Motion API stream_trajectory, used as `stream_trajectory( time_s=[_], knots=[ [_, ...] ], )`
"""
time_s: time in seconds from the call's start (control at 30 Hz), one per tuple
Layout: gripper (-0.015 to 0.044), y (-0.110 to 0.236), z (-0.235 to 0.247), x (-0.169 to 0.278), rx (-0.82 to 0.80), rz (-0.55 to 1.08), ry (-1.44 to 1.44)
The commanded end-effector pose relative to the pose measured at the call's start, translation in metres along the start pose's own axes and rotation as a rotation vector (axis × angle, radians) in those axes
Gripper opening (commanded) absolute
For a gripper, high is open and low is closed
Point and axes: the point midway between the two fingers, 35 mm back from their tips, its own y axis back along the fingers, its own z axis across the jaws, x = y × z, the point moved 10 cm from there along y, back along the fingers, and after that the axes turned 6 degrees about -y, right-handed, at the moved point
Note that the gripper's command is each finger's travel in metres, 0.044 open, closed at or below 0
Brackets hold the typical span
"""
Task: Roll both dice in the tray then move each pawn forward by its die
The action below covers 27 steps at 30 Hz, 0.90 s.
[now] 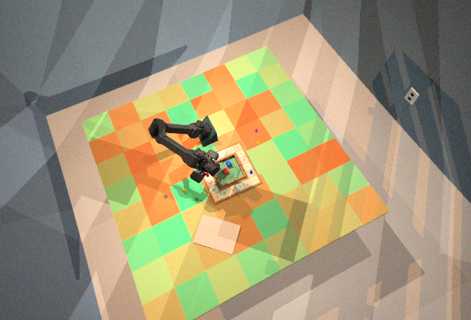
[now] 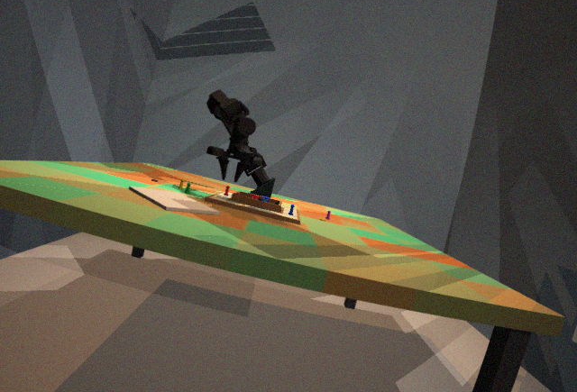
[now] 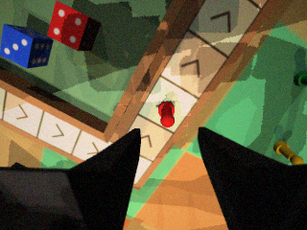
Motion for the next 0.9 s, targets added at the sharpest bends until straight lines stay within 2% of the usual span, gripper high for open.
stream_trajectory(
  time_s=[0.0, 0.8, 0.87],
  knots=[
    [0.02, -0.006, 0.0, 0.0, 0.004, 0.0, 0.002],
    [0.02, -0.042, 0.0, 0.0, 0.006, 0.001, 0.002],
    [0.0147, -0.042, 0.0, 0.0, 0.006, 0.001, 0.002]
  ],
)
